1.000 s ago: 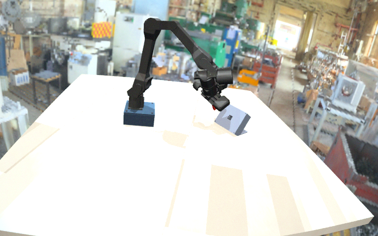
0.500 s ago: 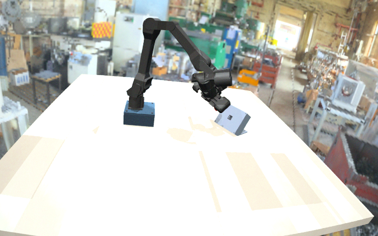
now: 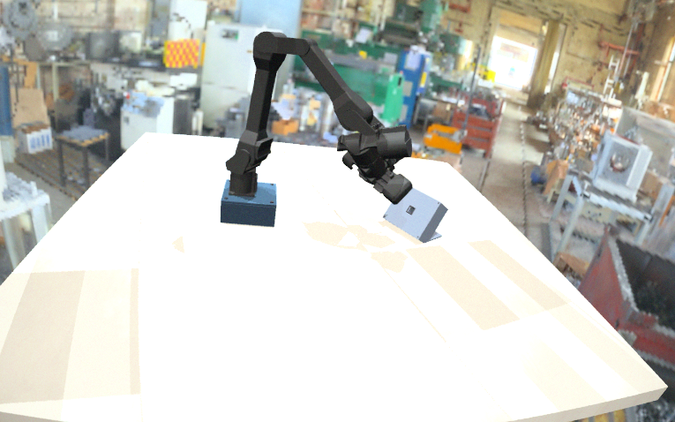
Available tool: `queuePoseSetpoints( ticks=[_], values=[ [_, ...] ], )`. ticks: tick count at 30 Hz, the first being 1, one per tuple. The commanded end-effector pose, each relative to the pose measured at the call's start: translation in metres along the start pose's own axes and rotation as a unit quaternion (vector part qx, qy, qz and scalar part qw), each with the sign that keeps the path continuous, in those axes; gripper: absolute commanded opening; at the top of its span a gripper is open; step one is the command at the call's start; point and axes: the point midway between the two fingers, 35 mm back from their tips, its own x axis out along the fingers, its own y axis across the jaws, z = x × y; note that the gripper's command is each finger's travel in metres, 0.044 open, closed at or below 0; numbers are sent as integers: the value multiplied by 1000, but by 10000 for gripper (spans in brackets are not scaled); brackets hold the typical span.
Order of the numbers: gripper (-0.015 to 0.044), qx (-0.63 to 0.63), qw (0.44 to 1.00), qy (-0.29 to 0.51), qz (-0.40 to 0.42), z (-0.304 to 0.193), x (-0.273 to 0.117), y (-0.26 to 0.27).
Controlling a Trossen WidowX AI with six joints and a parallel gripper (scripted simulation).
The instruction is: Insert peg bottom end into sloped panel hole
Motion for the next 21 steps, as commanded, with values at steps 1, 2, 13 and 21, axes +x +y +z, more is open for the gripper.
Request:
queuePoseSetpoints(
  ticks=[1,2,13,21],
  values=[
    [0,-7,1000,-9,-3,-1,-3,-2],
    [0,-8,1000,-12,-4,-2,-4,-3],
    [0,-21,999,-37,-16,-6,-13,-12],
    [0,-31,998,-54,-26,-9,-21,-18]
  ],
)
